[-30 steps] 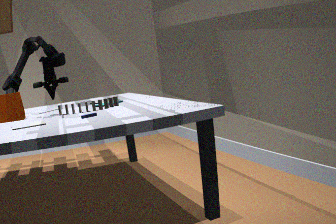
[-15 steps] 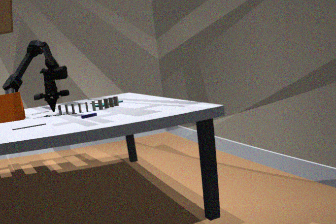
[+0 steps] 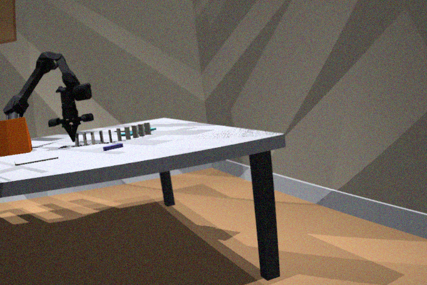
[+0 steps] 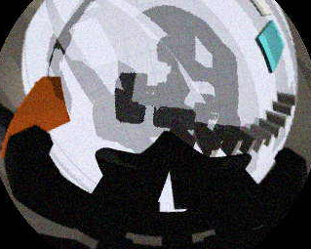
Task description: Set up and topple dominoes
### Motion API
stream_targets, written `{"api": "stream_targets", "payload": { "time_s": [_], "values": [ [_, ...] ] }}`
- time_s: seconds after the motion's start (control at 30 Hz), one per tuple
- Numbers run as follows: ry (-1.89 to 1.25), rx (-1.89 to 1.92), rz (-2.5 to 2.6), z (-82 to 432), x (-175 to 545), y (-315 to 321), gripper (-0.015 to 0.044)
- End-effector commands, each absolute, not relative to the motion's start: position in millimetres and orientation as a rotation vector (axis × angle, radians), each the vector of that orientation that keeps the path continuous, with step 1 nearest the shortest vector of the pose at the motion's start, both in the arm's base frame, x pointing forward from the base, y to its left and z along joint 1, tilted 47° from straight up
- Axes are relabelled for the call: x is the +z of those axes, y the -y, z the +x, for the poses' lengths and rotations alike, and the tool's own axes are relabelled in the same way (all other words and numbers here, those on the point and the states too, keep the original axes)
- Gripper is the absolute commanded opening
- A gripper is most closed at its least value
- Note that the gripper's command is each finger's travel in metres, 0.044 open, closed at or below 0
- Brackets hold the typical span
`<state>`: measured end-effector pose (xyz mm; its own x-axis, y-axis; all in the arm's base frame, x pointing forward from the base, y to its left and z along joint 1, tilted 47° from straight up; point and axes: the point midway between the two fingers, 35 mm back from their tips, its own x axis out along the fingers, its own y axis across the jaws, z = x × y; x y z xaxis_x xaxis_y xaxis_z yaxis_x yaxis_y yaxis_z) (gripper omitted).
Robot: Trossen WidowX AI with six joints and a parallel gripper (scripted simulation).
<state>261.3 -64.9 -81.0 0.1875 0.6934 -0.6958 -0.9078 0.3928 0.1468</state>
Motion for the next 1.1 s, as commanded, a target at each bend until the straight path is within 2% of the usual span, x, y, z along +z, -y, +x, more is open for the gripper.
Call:
{"api": "stream_targets", "payload": {
  "time_s": [0.0, 0.23, 0.5, 1.07],
  "values": [
    [-0.774, 1.155, -0.319, 268.2, -83.6, 67.5, 0.0000],
    [-0.788, 1.171, -0.324, 266.3, -77.3, 75.8, 0.0000],
    [-0.775, 1.154, -0.322, 279.8, -45.2, 118.5, 0.0000],
    [-0.775, 1.154, -0.322, 279.8, -45.2, 118.5, 0.0000]
  ]
}}
